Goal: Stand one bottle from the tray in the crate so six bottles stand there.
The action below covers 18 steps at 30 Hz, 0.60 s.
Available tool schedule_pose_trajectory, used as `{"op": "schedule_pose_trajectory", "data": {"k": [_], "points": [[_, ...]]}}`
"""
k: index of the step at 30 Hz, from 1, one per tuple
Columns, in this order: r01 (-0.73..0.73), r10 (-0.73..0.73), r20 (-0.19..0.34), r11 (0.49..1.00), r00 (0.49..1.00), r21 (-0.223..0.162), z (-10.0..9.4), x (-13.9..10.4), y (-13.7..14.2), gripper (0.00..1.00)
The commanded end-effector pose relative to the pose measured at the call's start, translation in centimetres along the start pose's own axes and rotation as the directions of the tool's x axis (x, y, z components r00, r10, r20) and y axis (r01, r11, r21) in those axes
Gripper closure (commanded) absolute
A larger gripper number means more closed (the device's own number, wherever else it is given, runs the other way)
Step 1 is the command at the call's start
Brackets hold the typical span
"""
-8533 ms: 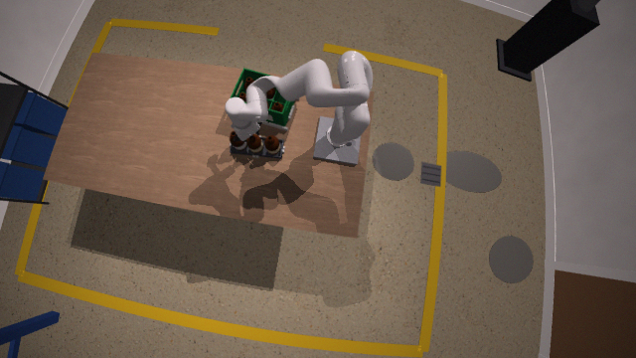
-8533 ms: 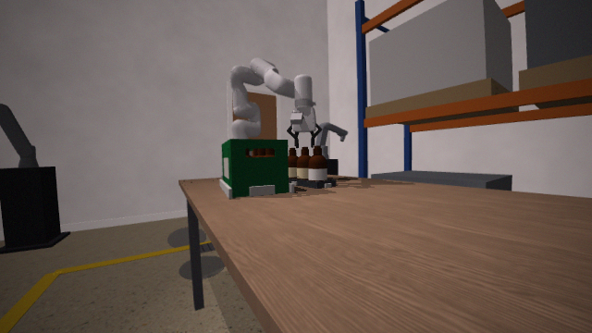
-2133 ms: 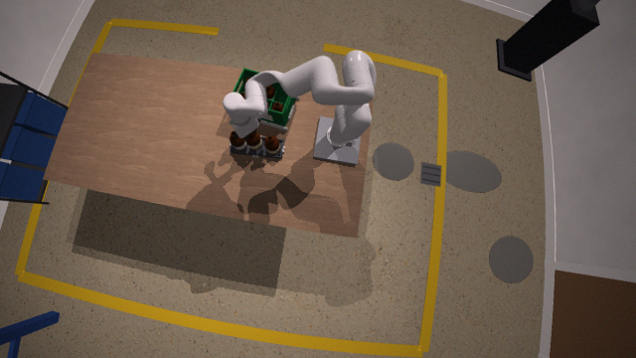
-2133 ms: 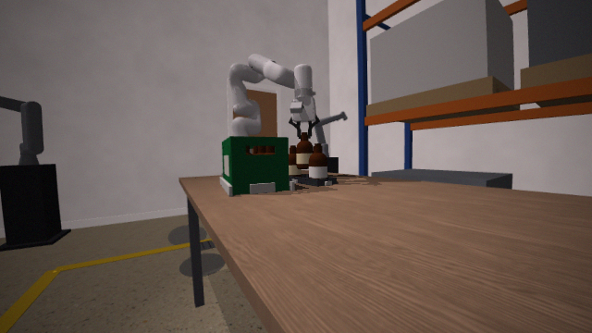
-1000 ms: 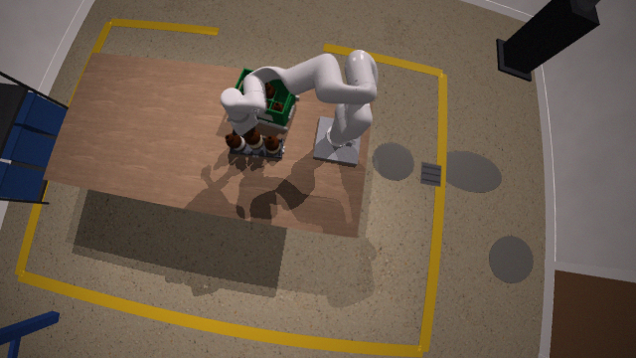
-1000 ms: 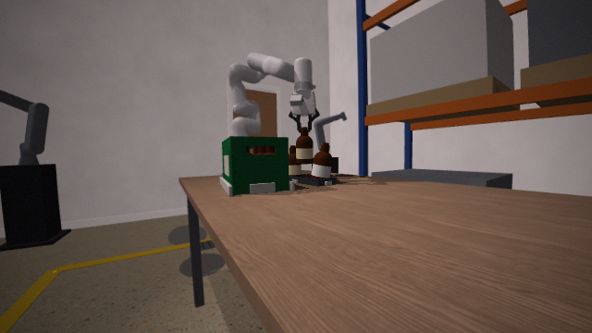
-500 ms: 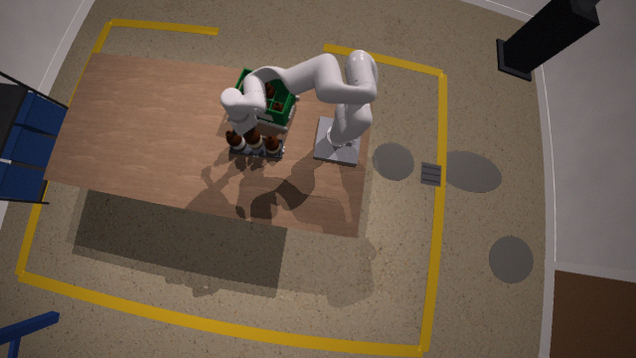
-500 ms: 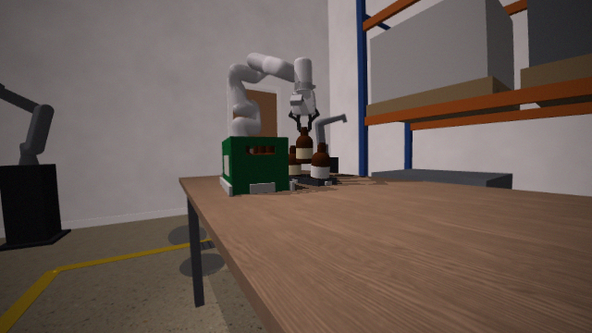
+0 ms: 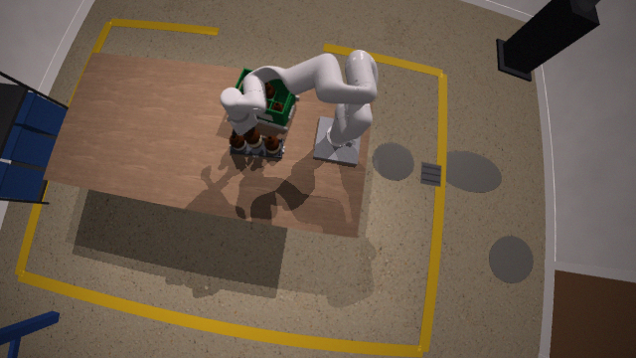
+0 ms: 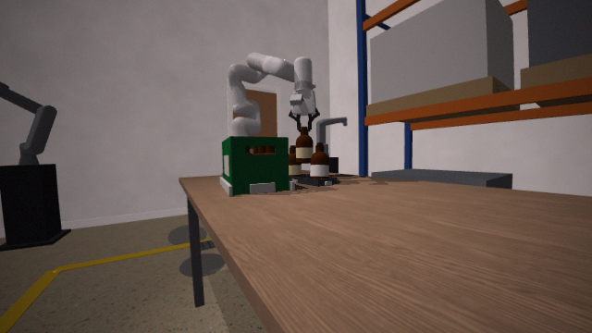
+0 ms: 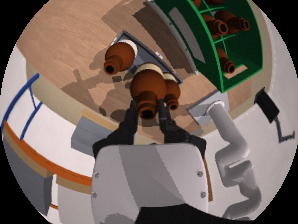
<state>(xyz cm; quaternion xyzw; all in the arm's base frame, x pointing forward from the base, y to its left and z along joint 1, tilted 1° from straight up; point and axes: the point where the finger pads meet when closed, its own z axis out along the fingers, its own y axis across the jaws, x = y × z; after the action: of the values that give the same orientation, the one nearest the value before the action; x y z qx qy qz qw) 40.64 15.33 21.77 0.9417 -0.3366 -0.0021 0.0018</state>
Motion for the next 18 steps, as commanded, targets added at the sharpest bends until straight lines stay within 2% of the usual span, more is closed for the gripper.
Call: {"op": "schedule_pose_trajectory", "data": {"k": [1,18], "points": [[0.0,0.0,-0.002,1.0,1.0,0.004,-0.3,0.0,-0.1,1.0],[0.0,0.0,-0.002,1.0,1.0,0.004,-1.8,0.0,-0.1,1.0]]}}
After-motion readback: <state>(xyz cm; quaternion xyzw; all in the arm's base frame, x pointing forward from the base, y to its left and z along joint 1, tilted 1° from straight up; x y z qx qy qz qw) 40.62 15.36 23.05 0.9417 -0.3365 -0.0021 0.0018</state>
